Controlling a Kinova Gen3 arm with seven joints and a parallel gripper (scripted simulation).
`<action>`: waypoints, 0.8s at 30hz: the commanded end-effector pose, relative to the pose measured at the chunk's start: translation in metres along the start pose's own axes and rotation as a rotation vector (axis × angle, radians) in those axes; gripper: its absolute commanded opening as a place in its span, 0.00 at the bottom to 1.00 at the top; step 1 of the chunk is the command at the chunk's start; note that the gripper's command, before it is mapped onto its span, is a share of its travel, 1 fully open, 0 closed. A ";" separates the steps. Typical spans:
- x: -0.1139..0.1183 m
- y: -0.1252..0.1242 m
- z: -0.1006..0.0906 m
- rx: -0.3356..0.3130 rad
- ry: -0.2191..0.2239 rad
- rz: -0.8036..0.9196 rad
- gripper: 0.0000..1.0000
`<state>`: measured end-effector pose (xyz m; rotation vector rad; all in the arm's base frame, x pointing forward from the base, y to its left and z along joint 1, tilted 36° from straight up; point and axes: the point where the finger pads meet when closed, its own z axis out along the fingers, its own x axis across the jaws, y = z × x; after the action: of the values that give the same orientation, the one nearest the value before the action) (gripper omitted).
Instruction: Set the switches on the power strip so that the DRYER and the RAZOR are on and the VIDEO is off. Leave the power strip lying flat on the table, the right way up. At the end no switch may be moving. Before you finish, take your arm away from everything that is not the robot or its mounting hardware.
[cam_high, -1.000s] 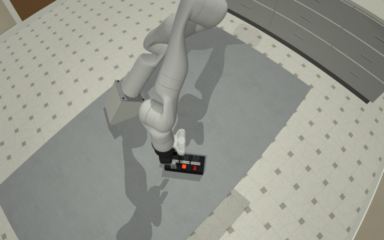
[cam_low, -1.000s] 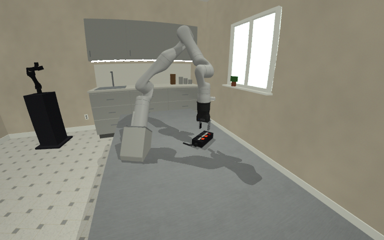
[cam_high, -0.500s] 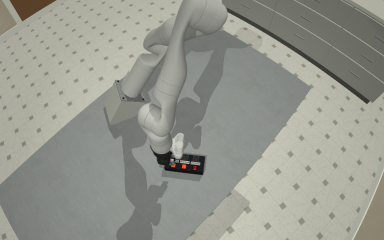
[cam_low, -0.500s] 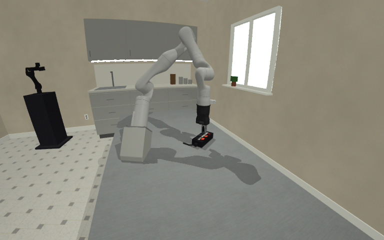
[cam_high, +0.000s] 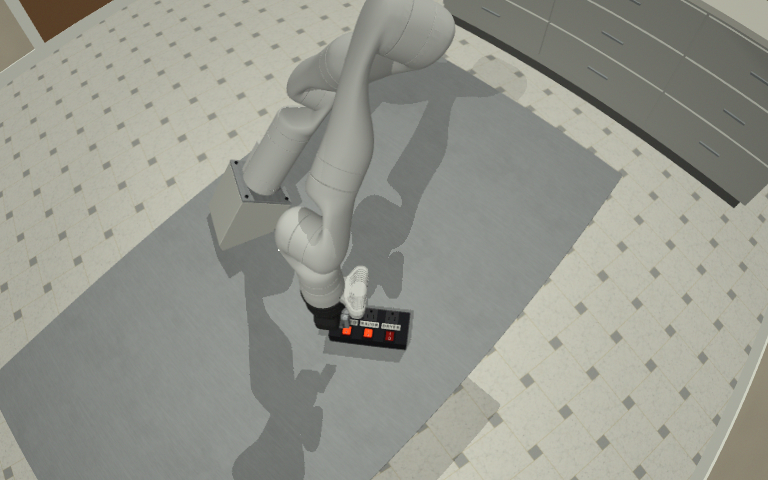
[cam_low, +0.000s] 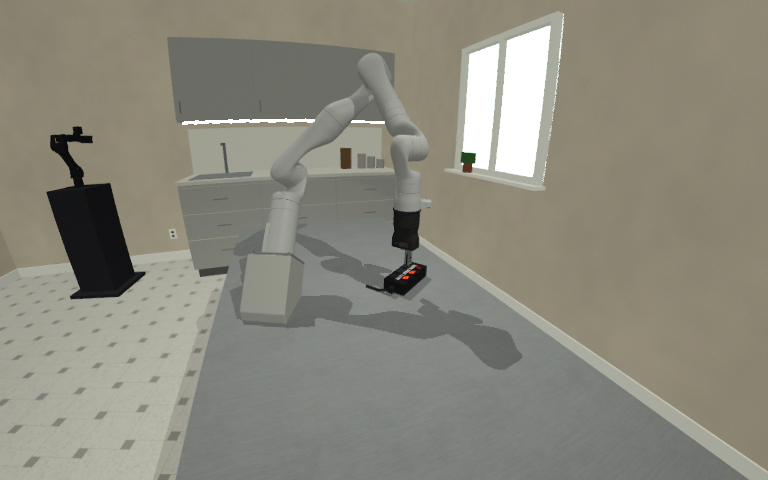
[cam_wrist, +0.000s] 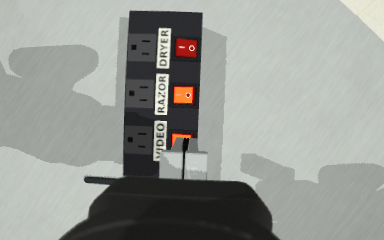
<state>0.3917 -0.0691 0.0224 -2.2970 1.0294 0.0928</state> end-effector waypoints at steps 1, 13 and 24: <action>0.001 0.000 -0.001 0.000 0.002 0.000 0.00; 0.001 0.000 -0.001 0.000 0.002 0.000 0.00; 0.001 0.000 0.001 0.000 0.002 0.000 0.00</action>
<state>0.3923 -0.0686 0.0215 -2.2974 1.0298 0.0912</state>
